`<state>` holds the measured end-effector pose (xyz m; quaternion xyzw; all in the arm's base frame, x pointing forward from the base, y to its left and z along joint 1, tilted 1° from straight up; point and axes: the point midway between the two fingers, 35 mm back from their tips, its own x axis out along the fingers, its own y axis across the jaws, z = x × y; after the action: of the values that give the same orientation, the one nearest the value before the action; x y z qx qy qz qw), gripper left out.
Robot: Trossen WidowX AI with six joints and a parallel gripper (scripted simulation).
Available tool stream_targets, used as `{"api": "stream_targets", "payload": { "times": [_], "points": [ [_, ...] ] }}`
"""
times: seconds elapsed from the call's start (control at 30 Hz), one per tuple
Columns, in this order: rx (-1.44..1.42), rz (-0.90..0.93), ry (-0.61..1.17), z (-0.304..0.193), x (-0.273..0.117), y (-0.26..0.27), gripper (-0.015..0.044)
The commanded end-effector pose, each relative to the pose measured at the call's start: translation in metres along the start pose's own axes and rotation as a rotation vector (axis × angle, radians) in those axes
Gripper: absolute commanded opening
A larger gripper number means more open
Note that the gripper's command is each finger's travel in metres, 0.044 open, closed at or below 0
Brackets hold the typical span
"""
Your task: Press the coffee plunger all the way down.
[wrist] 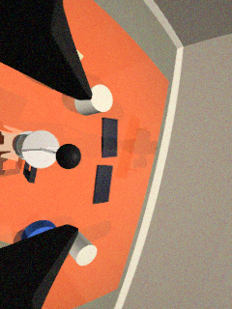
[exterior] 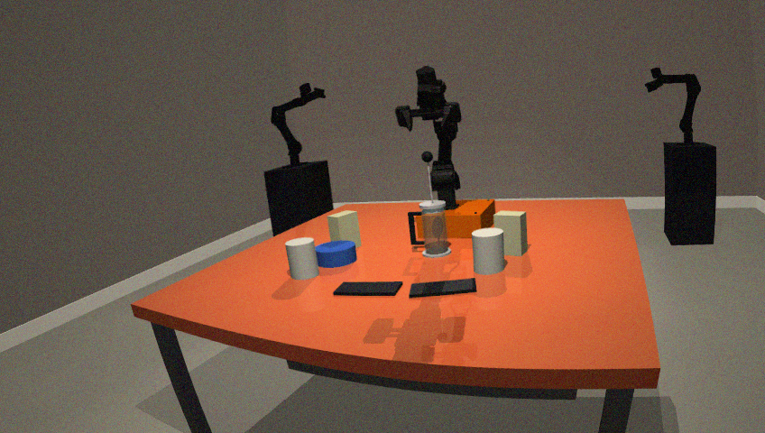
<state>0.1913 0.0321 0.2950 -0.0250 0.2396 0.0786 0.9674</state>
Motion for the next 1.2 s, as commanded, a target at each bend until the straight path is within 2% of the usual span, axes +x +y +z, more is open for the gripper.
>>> {"api": "stream_targets", "payload": {
  "times": [0.0, 0.17, 1.17],
  "points": [
    [0.007, 0.0, 0.008, -0.02, 0.011, 0.001, 0.044],
    [0.009, -0.003, 0.008, -0.046, 0.025, 0.0, 0.044],
    [0.009, -0.003, 0.005, -0.046, 0.065, 0.0, 0.044]
  ]
}}
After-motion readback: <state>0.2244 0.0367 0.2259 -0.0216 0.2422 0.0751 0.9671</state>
